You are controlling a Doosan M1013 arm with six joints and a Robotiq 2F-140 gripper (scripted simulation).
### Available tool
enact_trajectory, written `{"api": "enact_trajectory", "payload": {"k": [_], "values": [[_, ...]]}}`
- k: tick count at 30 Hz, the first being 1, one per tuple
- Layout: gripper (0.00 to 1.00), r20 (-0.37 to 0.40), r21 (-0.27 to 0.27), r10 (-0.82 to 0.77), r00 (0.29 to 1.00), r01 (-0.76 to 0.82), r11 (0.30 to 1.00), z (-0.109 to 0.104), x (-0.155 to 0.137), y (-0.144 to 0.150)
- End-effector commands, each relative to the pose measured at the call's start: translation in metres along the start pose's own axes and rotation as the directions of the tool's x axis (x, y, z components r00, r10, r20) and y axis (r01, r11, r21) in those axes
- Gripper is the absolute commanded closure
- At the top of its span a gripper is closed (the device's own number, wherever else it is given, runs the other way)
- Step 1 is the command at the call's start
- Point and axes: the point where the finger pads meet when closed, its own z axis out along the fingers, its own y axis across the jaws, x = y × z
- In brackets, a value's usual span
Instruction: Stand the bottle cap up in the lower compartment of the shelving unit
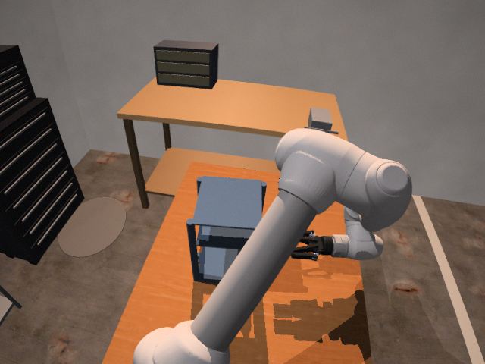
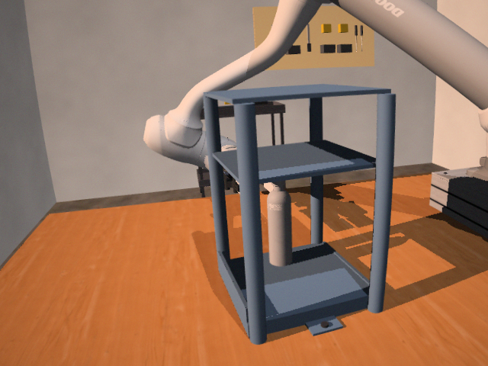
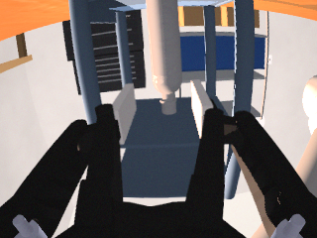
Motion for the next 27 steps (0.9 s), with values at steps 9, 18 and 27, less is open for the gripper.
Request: {"api": "enact_trajectory", "payload": {"k": [9,18,27], "values": [[0.63,0.003,-0.006,0.004,1.000,-0.004,1.000,-0.003,-0.010,0.001],[0.63,0.003,-0.006,0.004,1.000,-0.004,1.000,-0.003,-0.027,0.001],[0.63,0.003,-0.006,0.004,1.000,-0.004,1.000,-0.003,-0.050,0.001]]}}
